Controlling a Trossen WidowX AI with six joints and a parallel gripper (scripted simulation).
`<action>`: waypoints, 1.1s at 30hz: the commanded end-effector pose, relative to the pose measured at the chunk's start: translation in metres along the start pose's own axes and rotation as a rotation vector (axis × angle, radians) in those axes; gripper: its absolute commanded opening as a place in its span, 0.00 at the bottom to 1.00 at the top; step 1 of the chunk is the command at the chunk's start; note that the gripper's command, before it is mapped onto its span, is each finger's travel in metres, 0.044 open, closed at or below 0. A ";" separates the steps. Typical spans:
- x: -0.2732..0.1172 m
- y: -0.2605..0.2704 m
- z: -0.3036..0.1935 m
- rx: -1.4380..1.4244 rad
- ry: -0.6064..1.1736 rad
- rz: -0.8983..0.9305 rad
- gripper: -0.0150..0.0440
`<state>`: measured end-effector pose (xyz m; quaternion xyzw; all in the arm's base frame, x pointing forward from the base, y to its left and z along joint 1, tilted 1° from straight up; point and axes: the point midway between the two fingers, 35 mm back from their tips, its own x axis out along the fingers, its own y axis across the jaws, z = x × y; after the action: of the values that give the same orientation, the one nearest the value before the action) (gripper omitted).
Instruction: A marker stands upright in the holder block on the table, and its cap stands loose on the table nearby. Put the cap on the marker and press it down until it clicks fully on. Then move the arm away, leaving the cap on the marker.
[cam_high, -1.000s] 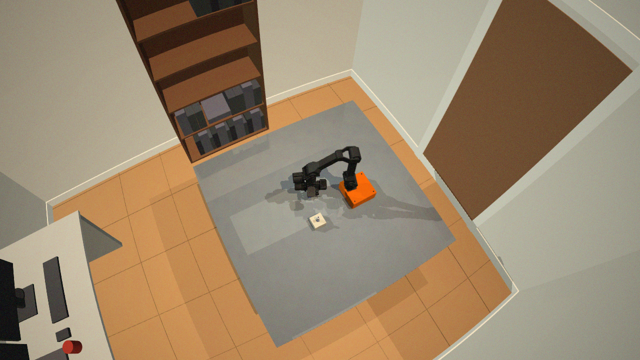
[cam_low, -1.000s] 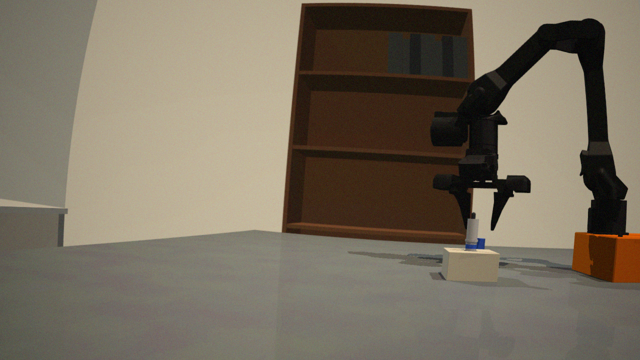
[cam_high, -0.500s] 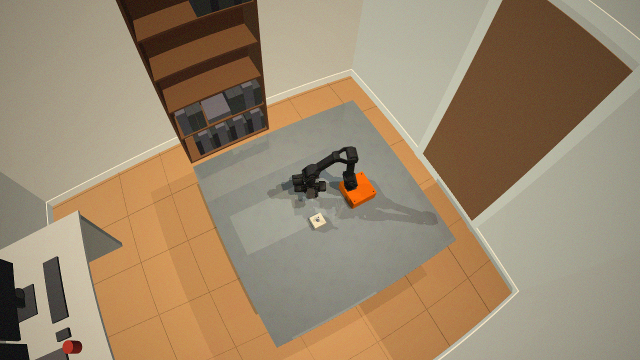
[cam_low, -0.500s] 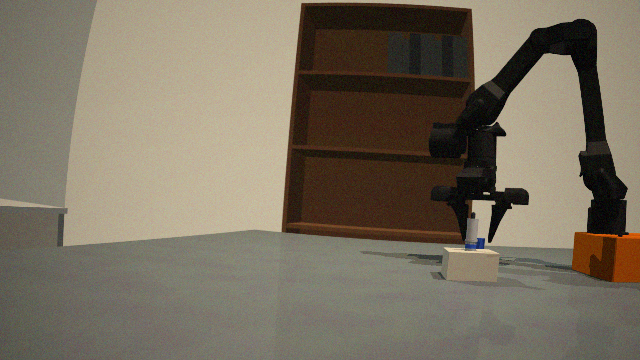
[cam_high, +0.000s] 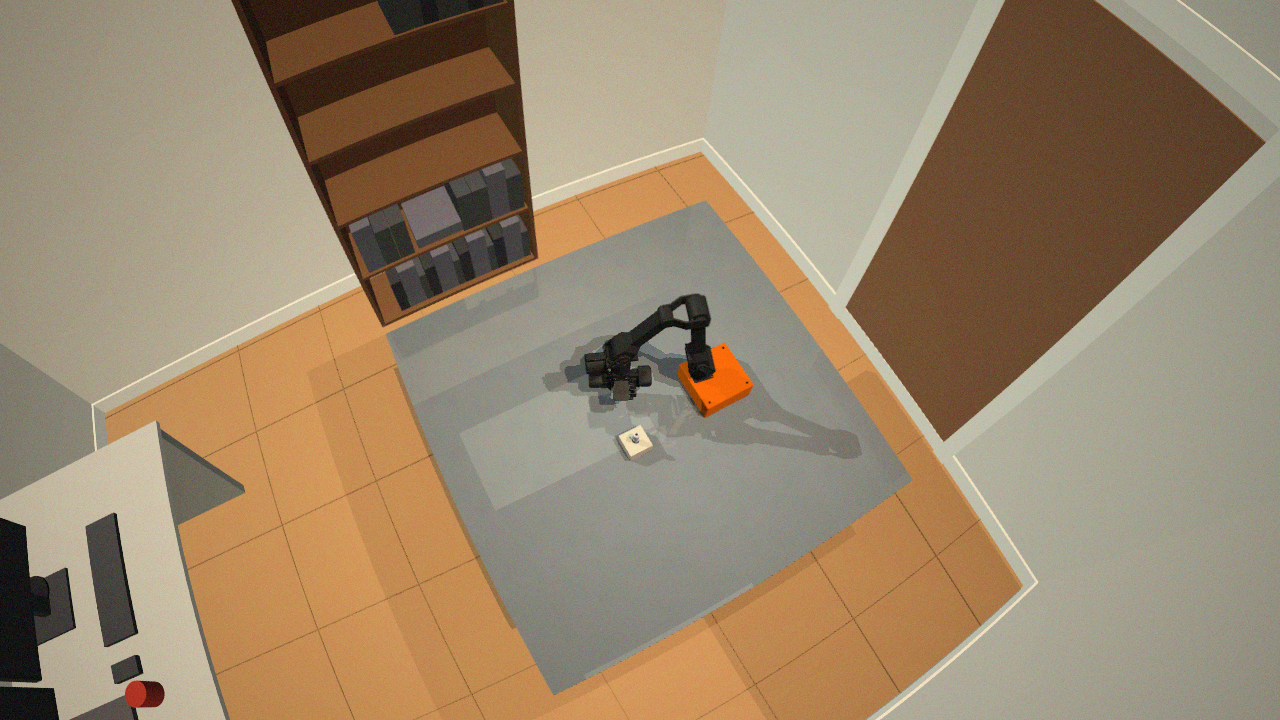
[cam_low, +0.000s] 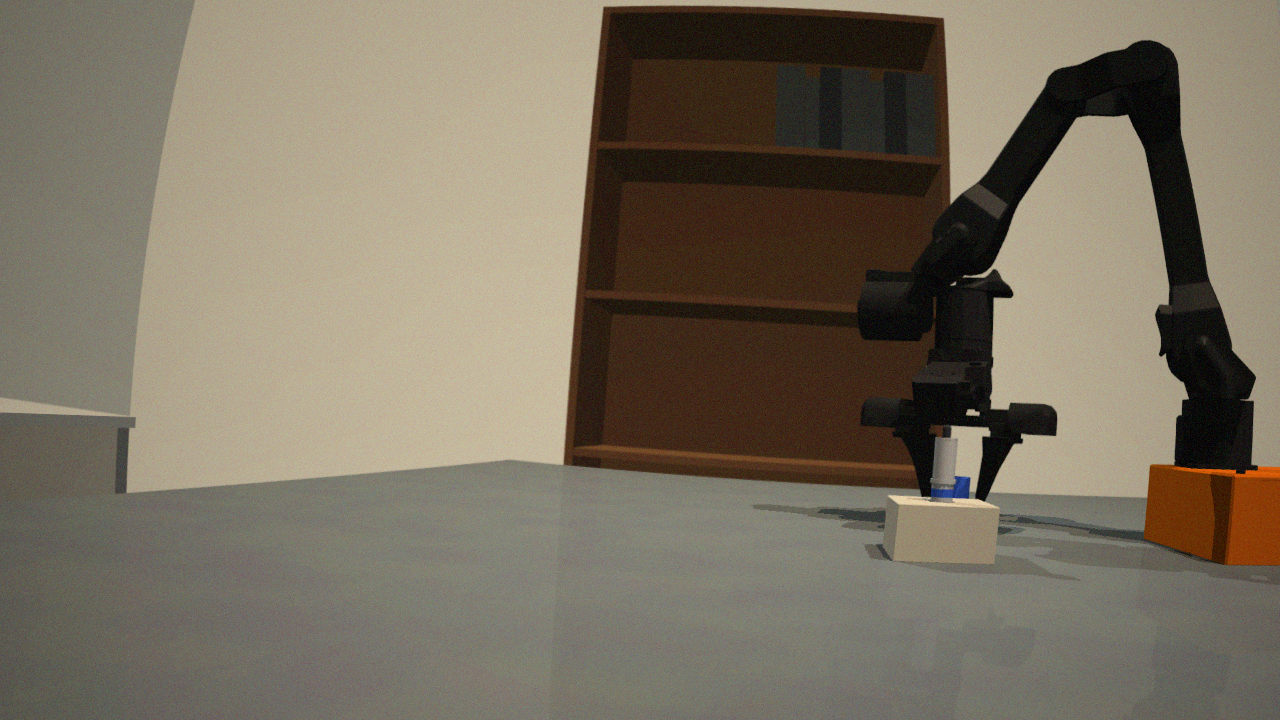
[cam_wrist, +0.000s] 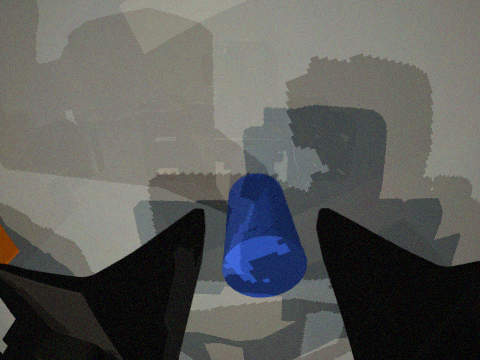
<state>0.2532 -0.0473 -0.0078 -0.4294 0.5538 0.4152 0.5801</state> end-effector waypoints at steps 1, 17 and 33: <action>0.006 0.001 -0.001 -0.003 0.004 0.002 0.66; 0.005 0.001 -0.001 -0.003 0.004 0.002 0.29; -0.043 0.000 0.000 -0.003 0.004 0.001 0.25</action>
<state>0.2511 -0.0469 0.0236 -0.4274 0.5558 0.4173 0.5782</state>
